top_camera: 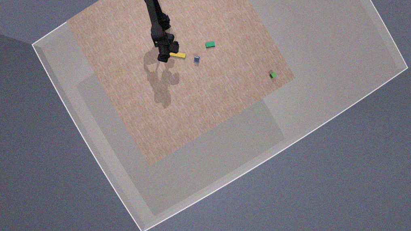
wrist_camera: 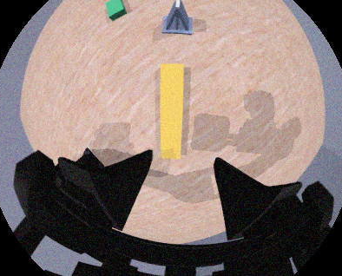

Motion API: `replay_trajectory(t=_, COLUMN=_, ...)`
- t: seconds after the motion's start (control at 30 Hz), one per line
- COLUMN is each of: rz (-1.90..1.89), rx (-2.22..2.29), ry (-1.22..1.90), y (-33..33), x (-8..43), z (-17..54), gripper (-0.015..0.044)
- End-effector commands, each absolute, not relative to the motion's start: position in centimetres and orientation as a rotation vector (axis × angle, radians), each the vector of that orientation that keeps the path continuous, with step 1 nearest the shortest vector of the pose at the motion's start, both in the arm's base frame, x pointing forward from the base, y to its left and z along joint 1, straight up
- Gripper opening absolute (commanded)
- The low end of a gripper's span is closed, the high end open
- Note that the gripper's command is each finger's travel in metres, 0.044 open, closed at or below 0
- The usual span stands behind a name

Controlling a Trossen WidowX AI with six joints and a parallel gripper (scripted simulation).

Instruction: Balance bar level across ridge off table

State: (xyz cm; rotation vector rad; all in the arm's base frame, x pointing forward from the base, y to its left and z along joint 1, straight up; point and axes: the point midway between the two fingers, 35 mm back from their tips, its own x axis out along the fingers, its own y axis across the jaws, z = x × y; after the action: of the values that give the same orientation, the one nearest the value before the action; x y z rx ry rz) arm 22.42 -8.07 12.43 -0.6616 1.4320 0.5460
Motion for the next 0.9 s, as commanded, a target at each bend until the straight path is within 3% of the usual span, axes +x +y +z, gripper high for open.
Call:
replay_trajectory(t=0.0, rz=0.651, rx=-0.676, ry=1.449, y=-6.9, x=21.7, z=11.6, gripper=0.0315)
replay_trajectory(t=0.87, rz=0.651, rx=-0.676, ry=1.449, y=-6.9, x=21.8, z=7.0, gripper=0.0315)
